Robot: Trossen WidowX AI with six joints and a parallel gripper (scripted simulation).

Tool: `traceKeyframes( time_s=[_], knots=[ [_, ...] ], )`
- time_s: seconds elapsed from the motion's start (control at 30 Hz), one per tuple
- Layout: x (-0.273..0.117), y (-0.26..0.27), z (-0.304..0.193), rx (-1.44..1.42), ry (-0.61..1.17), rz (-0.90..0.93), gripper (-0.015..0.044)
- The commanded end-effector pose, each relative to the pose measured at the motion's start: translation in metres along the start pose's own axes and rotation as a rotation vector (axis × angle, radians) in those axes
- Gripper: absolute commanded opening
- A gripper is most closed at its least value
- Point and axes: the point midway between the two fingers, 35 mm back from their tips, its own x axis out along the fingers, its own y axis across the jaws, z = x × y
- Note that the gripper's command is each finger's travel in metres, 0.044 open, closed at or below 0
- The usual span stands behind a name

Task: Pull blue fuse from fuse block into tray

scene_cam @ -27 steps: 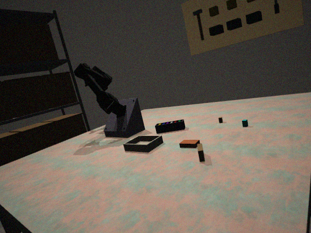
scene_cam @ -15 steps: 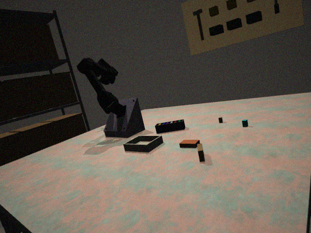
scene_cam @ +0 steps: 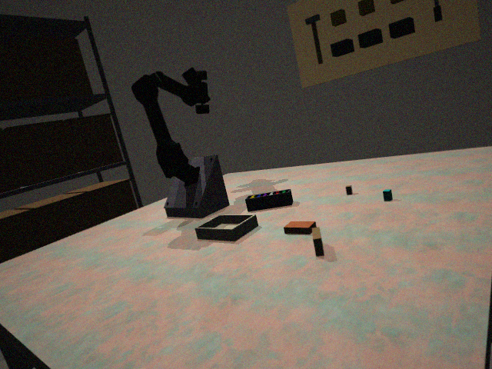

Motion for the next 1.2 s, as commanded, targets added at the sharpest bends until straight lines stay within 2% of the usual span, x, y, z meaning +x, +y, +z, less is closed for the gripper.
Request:
traceKeyframes(
  time_s=[0.0, 0.37, 0.67, 0.93, 1.17],
  knots=[
    [-0.033, -0.011, -0.06, 0.296, 0.196, -0.041, 0.0074],
    [-0.169, -0.012, -0.204, 1.146, 0.685, -0.354, 0.0074],
    [-0.31, 0.034, -0.269, 1.78, 1.032, -0.786, 0.0074],
    [-0.436, 0.103, -0.277, 2.247, 1.318, -1.359, 0.0074],
    [-0.533, 0.172, -0.242, 2.45, 1.554, -2.041, 0.0074]
  ],
)
